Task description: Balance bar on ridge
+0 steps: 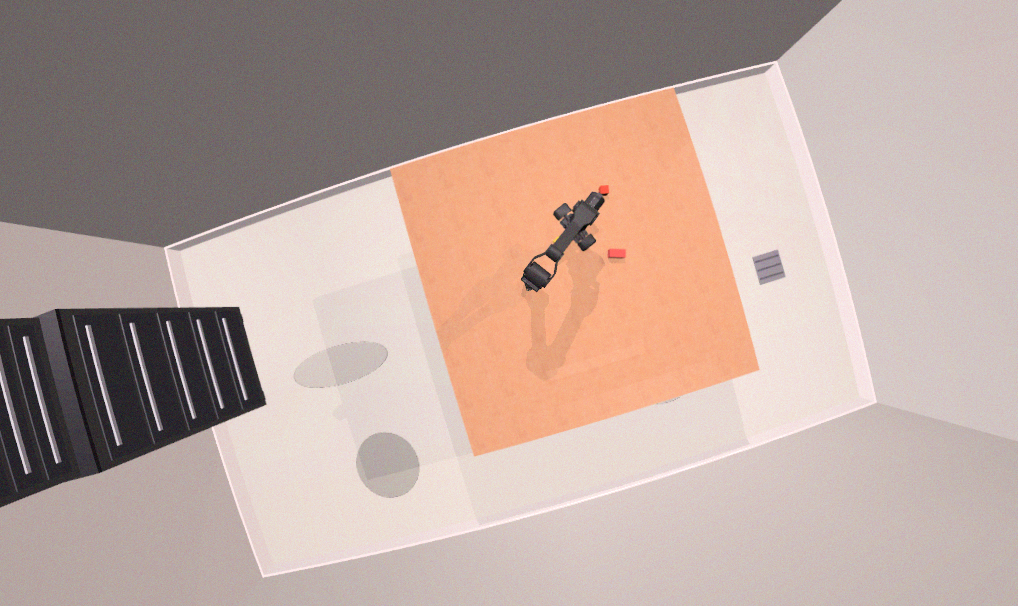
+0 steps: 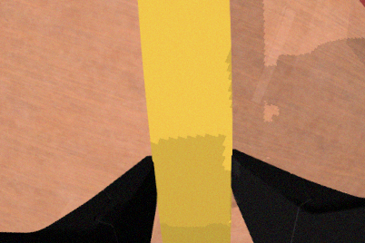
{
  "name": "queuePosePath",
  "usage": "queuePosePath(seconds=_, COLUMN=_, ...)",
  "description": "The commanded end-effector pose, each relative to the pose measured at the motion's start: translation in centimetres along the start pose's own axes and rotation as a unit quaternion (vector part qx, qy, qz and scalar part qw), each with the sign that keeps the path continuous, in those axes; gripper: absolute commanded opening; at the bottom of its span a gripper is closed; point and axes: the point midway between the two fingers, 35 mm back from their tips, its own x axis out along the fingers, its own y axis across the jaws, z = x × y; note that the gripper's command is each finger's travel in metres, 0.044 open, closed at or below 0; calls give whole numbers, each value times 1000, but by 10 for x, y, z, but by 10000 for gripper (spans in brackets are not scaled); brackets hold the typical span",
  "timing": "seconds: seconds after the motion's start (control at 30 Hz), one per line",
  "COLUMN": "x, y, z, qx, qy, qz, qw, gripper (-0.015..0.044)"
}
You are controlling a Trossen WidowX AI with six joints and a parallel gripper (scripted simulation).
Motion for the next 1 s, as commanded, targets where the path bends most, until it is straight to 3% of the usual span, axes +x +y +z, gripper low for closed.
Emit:
queuePosePath(seconds=0.0, x=1, y=0, z=1, qx=3, qy=-1, qz=-1, qw=1000, gripper=0)
queuePosePath(seconds=0.97, x=3, y=0, z=1, qx=3, qy=-1, qz=-1, qw=1000, gripper=0)
